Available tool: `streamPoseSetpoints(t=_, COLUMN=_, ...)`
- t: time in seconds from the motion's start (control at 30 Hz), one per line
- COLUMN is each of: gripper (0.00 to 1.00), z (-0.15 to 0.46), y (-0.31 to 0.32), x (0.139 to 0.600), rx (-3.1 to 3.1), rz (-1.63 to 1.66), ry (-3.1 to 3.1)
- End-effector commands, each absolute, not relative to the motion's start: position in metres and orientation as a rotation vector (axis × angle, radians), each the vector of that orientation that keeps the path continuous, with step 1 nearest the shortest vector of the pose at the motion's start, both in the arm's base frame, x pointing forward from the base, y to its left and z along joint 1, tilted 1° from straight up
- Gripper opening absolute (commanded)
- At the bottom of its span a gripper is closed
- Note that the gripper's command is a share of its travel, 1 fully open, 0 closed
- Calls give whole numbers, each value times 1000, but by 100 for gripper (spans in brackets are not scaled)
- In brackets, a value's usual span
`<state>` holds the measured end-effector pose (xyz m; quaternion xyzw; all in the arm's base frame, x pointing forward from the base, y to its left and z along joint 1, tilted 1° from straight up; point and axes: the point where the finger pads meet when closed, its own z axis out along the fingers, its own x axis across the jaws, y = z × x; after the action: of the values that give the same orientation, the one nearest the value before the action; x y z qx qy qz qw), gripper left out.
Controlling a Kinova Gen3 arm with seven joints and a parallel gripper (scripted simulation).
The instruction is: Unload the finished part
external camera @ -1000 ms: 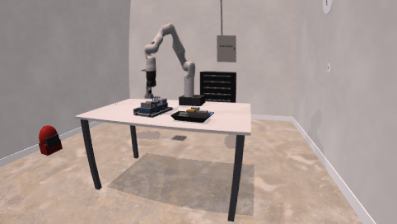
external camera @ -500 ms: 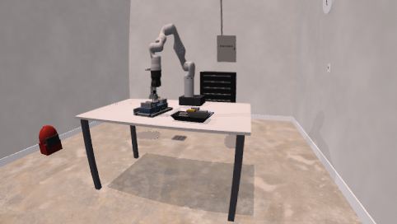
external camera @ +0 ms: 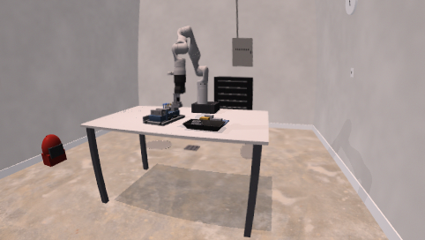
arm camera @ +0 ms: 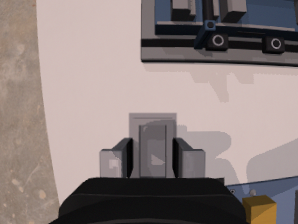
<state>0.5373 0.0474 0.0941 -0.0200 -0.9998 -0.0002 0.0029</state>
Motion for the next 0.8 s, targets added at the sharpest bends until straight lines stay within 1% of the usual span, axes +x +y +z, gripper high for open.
streamPoseSetpoints(t=0.0, gripper=0, z=91, y=89, x=541, rx=0, rz=-4, ry=-3133)
streamPoseSetpoints(t=0.03, gripper=0, z=91, y=99, x=541, rx=2, rz=-4, ry=-3133)
streamPoseSetpoints(t=0.1, gripper=0, z=91, y=99, x=541, rx=2, rz=-4, ry=-3133)
streamPoseSetpoints(t=0.53, gripper=0, z=90, y=217, x=530, rx=29, rz=-3, ry=-3131)
streamPoseSetpoints(t=0.77, gripper=0, z=90, y=247, x=523, rx=36, rz=-3, ry=-3130)
